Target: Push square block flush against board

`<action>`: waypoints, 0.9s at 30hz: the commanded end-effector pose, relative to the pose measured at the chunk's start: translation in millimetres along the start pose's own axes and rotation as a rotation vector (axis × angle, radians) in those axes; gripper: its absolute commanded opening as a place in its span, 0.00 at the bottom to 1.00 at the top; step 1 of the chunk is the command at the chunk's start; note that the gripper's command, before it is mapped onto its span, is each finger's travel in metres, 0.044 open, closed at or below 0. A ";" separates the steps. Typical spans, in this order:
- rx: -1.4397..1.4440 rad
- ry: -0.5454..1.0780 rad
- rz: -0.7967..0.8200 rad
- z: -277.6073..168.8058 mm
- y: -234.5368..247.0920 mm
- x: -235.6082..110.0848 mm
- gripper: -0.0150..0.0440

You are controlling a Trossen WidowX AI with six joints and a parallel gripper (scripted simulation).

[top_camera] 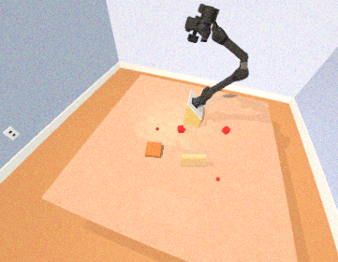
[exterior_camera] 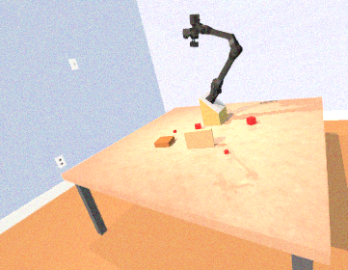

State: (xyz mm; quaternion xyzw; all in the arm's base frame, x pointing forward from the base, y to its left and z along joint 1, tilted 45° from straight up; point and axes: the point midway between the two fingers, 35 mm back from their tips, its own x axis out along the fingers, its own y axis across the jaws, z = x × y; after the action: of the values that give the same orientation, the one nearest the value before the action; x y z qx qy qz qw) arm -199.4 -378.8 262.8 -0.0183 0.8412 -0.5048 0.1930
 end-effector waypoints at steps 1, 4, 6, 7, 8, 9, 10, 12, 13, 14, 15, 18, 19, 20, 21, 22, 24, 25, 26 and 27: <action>-0.020 -0.114 0.012 35.3 8.6 -16.9 0.25; -0.036 -0.215 0.023 62.3 14.4 -34.3 0.25; -0.048 -0.283 0.033 79.9 19.3 -47.6 0.25; -0.055 -0.317 0.039 88.4 22.0 -54.5 0.25; -0.062 -0.350 0.045 96.7 24.8 -61.7 0.25; -0.069 -0.383 0.051 104.8 27.8 -69.1 0.25; -0.076 -0.415 0.059 112.7 31.0 -76.7 0.25; -0.092 -0.480 0.074 127.8 38.0 -92.5 0.25; -0.103 -0.491 0.073 131.3 41.2 -99.0 0.25; -0.115 -0.503 0.072 134.8 44.5 -105.6 0.25; -0.127 -0.515 0.070 138.0 47.8 -112.3 0.25; -0.158 -0.559 0.073 148.7 57.8 -131.4 0.25; -0.162 -0.577 0.079 152.5 60.3 -136.2 0.25; -0.167 -0.595 0.086 156.2 62.9 -141.1 0.25; -0.172 -0.612 0.092 159.8 65.5 -146.0 0.25; -0.177 -0.630 0.099 163.3 68.2 -150.9 0.25; -0.184 -0.673 0.113 171.7 75.6 -164.5 0.25; -0.189 -0.699 0.122 176.5 80.2 -172.9 0.25; -0.194 -0.725 0.132 181.1 85.0 -181.4 0.25; -0.200 -0.750 0.142 185.5 89.9 -190.0 0.25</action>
State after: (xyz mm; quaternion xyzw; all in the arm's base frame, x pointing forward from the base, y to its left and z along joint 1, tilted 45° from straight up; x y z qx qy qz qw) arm 25.9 -449.0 178.5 -0.1556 0.7685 -0.3838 0.4877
